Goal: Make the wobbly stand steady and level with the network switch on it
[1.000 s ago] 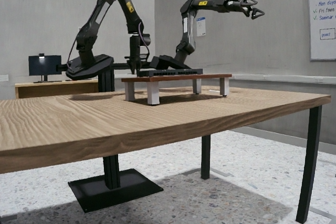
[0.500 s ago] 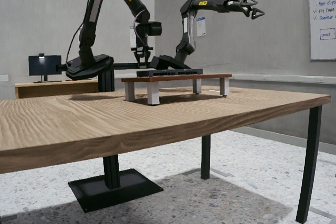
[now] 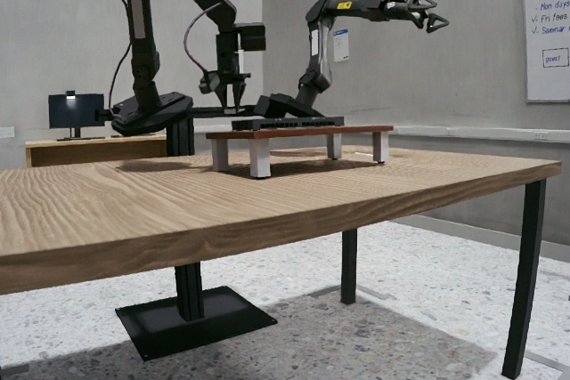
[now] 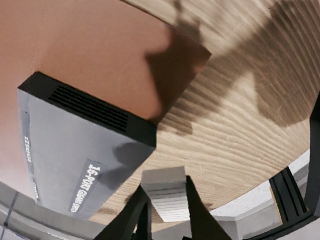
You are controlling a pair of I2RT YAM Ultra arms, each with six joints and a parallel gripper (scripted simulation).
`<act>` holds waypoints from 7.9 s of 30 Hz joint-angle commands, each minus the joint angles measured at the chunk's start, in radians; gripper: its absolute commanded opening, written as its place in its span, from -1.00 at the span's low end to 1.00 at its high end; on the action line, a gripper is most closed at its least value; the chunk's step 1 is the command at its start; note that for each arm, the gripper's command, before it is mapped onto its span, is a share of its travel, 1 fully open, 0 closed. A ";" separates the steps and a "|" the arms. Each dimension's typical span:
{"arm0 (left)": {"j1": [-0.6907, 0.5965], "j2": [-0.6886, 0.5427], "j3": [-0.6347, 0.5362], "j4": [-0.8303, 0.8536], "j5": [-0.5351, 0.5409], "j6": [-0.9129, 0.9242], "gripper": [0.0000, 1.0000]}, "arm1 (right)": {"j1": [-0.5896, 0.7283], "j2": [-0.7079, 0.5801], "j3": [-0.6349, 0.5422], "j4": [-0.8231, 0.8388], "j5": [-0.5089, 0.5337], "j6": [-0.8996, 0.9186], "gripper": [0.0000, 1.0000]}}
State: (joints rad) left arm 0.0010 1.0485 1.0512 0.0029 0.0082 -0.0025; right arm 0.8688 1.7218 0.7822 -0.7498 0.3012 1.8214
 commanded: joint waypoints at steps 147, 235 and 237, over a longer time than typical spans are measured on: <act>-0.014 -0.023 0.001 -0.013 0.002 0.006 -1.00 | -0.781 -0.380 -0.331 0.402 0.122 -0.161 -0.16; -0.446 1.059 0.447 -0.940 -0.461 -0.187 -1.00 | -0.852 -0.701 0.247 0.745 -0.299 -1.830 -0.16; -0.431 1.065 0.453 -0.936 -0.462 -0.186 -1.00 | -0.852 -0.701 0.268 0.746 -0.300 -1.830 -0.16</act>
State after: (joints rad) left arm -0.4370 2.1010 1.5146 -0.9565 -0.4538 -0.1970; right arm 0.0013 1.0477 1.0512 -0.0013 -0.0017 -0.0013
